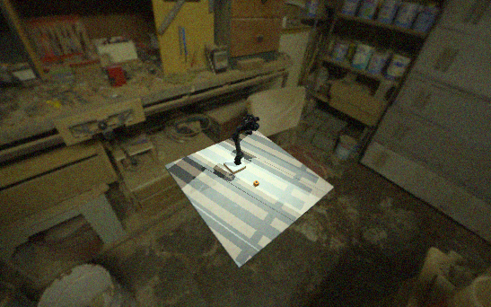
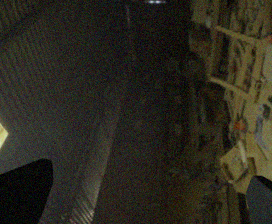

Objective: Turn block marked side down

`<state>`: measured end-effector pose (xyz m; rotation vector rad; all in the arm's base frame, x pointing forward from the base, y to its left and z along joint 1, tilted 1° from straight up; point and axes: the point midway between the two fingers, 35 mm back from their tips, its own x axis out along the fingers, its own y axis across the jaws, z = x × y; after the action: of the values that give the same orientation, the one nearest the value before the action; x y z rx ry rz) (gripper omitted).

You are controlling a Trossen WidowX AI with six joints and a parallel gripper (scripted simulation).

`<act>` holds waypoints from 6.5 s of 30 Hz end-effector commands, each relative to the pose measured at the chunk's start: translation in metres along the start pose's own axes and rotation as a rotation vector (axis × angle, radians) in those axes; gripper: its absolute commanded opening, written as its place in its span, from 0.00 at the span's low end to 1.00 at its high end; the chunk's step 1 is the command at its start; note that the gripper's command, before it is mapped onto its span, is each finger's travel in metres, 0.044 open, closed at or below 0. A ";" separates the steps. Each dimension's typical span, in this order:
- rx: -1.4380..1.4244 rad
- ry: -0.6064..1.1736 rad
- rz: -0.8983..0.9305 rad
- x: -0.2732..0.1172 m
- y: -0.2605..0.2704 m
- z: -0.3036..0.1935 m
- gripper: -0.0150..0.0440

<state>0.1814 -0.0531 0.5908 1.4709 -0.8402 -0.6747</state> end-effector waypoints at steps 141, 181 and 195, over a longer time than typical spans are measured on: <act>-1.943 2.067 -0.542 -0.031 -0.586 -0.129 0.45; -1.895 1.899 -0.266 -0.028 -0.565 -0.132 0.25; -1.842 1.748 -0.046 -0.031 -0.565 -0.127 0.25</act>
<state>0.3305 0.0355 0.0350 -0.0847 1.1311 0.1435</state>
